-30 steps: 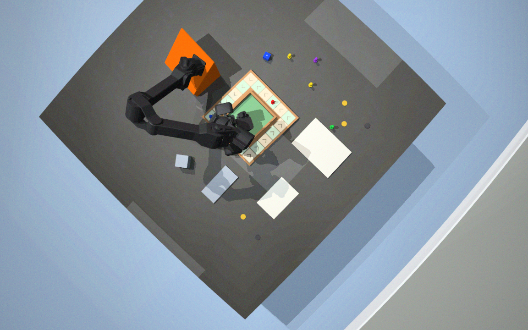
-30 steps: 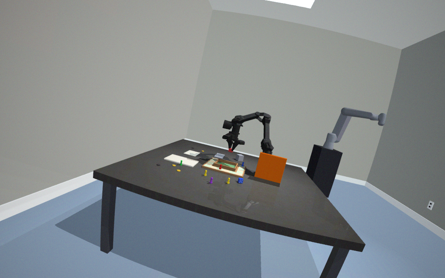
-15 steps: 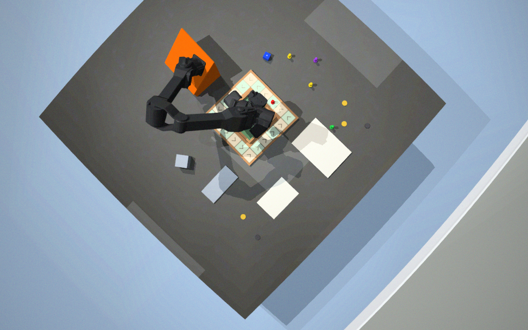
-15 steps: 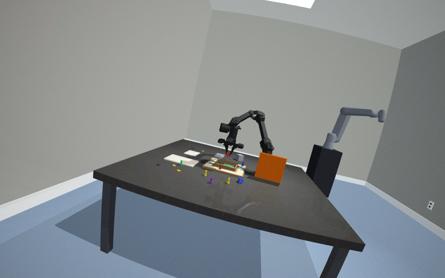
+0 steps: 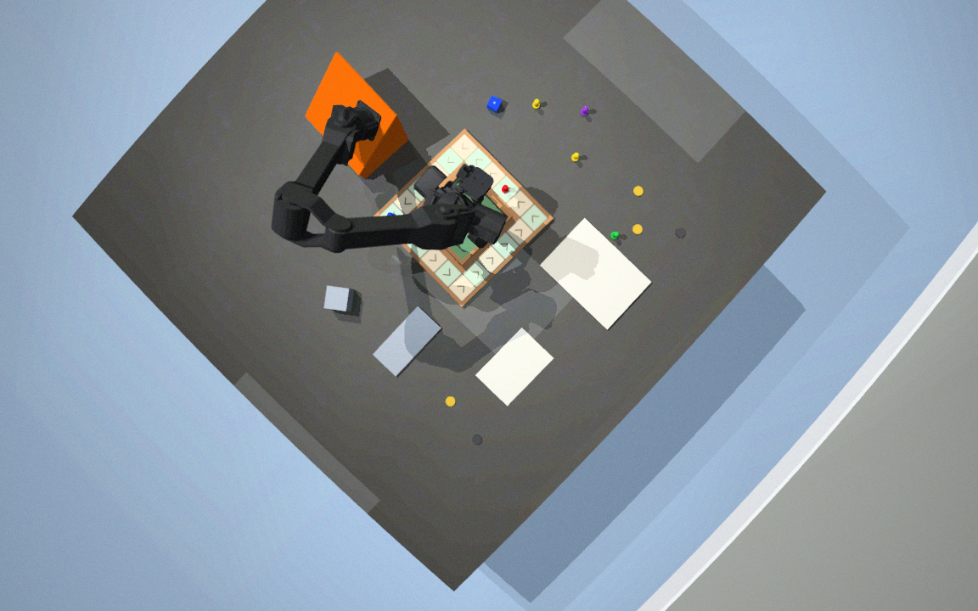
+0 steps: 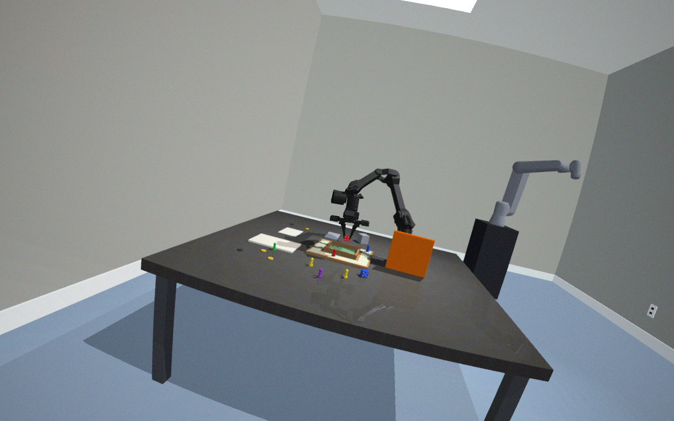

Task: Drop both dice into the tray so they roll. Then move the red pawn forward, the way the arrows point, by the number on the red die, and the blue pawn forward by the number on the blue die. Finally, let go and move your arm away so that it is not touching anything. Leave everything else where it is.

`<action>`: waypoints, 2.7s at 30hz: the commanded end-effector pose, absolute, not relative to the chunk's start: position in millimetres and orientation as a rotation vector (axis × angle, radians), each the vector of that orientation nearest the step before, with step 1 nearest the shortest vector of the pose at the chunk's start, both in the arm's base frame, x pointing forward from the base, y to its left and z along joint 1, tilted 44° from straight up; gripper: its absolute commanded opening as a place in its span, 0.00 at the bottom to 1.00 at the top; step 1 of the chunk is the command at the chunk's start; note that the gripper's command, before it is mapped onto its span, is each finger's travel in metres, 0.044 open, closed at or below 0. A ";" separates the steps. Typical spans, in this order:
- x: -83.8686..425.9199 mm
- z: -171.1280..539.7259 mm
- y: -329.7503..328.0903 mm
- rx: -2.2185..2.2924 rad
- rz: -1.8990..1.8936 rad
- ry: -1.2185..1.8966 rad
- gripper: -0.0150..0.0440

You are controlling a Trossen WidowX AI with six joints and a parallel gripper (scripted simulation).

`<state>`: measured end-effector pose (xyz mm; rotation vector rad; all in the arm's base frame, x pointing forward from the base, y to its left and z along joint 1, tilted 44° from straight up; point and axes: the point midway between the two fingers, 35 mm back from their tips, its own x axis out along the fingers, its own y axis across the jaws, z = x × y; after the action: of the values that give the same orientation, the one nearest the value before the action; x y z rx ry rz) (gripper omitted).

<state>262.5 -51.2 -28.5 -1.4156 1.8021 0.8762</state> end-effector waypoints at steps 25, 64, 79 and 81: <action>266.8 -4.8 -52.8 -1.020 1.162 1.223 0.25; 274.3 37.8 -28.2 -1.019 1.162 1.222 0.79; 270.8 -8.6 -37.5 -1.569 0.737 1.856 1.00; 271.3 -8.8 -37.4 -1.586 0.722 1.861 1.00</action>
<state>267.3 -37.1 -4.3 -1.4310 1.7880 0.8617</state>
